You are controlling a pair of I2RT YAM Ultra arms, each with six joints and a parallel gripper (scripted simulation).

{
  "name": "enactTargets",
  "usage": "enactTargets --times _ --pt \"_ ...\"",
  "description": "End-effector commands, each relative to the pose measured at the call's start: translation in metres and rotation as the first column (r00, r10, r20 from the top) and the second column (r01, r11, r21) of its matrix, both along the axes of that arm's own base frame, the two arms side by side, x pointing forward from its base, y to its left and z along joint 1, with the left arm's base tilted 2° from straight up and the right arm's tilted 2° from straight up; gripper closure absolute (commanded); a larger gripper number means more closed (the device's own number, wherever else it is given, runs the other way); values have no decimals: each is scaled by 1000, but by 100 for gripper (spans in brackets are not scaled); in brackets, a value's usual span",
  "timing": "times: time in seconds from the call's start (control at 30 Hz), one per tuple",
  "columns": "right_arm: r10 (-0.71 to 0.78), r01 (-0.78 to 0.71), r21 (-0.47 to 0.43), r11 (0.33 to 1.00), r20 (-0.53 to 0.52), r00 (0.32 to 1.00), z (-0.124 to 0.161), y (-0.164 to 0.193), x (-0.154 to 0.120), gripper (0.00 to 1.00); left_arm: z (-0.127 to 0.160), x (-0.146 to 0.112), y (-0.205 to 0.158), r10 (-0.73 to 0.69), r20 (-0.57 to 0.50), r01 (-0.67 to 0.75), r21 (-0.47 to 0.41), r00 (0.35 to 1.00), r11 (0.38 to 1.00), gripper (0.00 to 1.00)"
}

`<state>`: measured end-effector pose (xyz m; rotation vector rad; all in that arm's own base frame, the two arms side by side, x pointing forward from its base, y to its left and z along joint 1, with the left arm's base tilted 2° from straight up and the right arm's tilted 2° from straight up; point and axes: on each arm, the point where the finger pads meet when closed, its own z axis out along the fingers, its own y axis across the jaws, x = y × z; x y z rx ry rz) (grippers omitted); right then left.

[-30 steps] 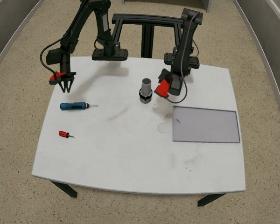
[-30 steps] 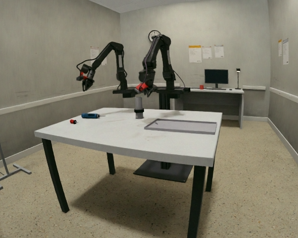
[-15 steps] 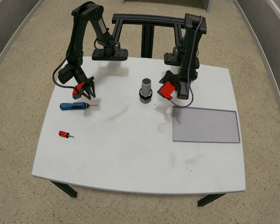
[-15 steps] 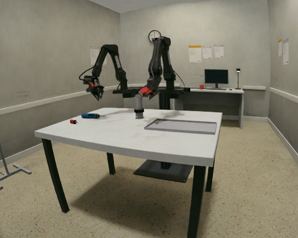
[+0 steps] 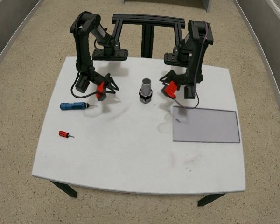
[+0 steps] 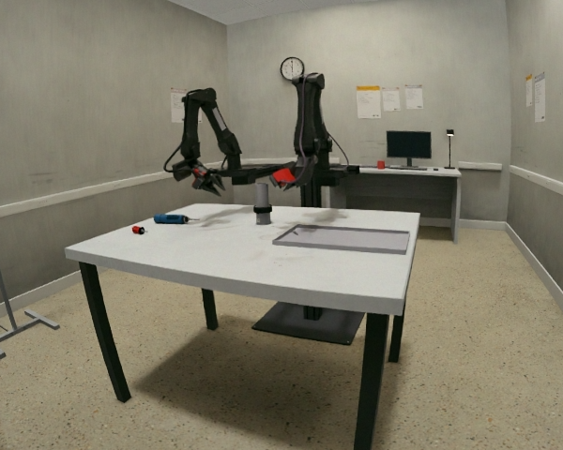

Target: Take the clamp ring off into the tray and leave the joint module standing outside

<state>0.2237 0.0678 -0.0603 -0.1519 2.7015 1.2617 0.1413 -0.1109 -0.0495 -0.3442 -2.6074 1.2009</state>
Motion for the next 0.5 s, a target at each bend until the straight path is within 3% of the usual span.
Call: enactTargets --times 0.0,0.27,0.43,0.47 --pt "63 -55 128 990 -65 996 8 31 -33 70 2 -7 -5 51 20 -49 -105 998 993 70" --pt "211 -141 327 935 -190 959 10 81 -97 70 6 -18 -9 170 33 -156 -262 985 952 70" --pt "208 -136 327 935 -197 958 10 81 -97 70 3 -4 -5 170 70 -147 -259 983 955 70" --pt "204 -153 312 938 -139 969 12 79 -80 70 3 -5 -8 150 75 -126 -261 986 957 70"
